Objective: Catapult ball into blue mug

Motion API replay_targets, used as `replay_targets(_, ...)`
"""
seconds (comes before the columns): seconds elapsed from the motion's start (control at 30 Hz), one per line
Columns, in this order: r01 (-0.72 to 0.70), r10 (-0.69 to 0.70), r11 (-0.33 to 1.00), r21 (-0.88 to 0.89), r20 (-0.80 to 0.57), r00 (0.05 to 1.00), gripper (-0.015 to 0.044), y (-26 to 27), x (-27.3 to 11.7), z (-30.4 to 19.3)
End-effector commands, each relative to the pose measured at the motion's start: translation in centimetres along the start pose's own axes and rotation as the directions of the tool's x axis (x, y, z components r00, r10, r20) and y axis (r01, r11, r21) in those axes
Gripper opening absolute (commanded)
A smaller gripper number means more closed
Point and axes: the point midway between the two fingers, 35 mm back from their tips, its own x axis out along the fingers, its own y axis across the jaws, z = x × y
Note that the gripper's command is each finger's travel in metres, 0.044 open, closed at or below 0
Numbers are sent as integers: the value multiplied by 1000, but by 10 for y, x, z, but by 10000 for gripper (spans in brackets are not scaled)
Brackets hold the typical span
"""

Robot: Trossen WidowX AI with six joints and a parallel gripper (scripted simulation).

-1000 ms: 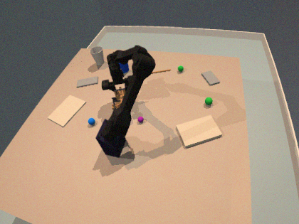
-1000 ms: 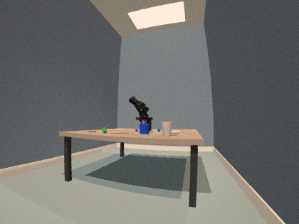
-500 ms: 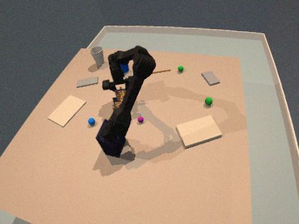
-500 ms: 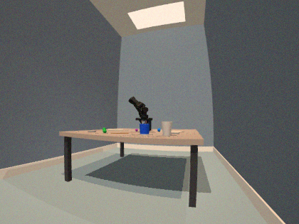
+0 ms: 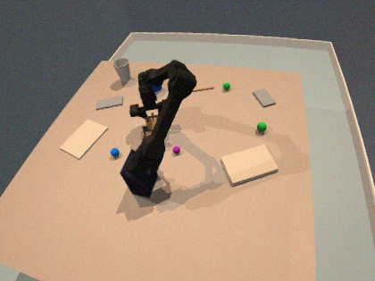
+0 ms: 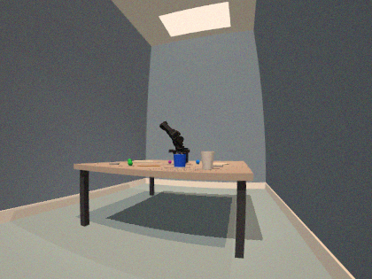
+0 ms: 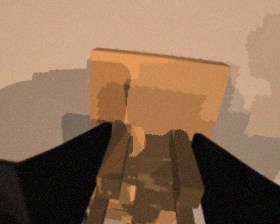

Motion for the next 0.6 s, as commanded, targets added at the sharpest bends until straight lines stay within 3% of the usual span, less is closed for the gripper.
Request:
replay_targets(0.0, 5, -5, 1000, -6, 6, 1000, 0, 0, 5, 0)
replay_targets(0.27, 1, -1, 1000, 0, 0, 1000, 0, 0, 5, 0)
replay_targets(0.57, 1, -1, 1000, 0, 0, 1000, 236, 0, 5, 0)
